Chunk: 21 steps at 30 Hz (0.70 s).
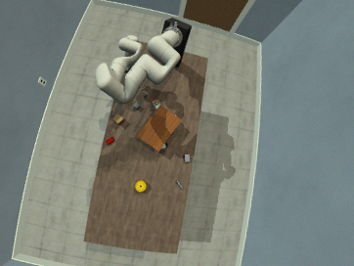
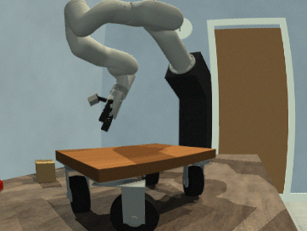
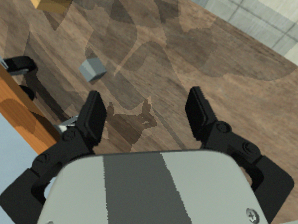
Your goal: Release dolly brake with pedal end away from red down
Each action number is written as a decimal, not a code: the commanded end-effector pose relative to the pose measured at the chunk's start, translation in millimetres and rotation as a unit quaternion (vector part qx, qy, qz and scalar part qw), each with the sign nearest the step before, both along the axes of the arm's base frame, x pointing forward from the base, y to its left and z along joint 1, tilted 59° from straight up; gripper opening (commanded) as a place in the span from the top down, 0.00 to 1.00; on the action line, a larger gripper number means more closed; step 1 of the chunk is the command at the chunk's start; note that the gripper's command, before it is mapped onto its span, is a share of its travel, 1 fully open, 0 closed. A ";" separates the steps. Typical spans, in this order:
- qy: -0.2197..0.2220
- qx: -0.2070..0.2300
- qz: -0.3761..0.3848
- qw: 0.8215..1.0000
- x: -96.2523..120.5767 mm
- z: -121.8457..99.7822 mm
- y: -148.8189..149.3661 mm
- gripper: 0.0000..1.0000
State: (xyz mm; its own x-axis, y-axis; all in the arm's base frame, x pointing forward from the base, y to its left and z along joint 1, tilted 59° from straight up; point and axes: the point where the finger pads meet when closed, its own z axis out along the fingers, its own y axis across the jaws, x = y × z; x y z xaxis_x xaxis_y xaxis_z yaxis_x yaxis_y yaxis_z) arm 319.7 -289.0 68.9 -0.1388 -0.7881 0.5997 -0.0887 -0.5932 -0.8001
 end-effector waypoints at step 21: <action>0.000 0.004 -0.005 1.000 0.9 1.4 -2.0 1.00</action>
